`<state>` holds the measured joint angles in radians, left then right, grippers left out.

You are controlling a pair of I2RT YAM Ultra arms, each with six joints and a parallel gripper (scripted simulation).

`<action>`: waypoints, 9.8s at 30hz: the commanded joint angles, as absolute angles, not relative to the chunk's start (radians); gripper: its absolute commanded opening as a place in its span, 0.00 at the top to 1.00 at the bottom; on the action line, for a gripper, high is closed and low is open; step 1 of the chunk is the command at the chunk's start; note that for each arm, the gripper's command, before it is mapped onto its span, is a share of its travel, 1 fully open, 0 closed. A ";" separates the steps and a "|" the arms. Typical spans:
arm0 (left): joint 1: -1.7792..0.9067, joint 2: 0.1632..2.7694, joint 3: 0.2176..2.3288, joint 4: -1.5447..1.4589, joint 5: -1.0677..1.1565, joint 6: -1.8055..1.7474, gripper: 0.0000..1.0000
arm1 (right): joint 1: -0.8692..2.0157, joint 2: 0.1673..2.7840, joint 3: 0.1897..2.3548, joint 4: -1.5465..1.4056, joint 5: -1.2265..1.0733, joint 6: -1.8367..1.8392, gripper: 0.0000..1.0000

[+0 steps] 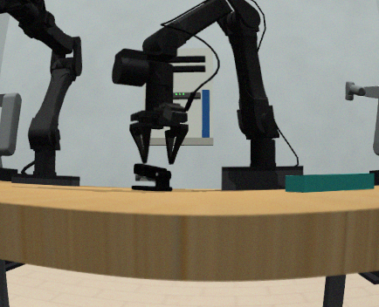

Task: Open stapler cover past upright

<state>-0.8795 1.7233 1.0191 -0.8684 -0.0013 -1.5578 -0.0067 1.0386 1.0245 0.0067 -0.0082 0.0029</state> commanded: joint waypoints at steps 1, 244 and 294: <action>-0.869 1.738 0.996 -0.827 0.004 -1.566 0.38 | 0.000 1.044 1.052 0.005 0.000 0.000 0.00; -0.878 1.833 0.915 -0.644 0.000 -1.568 0.67 | 1.676 0.308 0.060 -0.209 0.582 -1.132 0.00; -0.878 1.833 0.915 -0.644 0.000 -1.568 0.67 | 1.739 0.210 0.001 -0.029 0.691 -0.607 0.50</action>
<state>-0.8787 1.8400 0.9199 -0.6495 -0.0013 -1.5642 1.7039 0.2192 0.0193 -0.1200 0.6182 -0.7670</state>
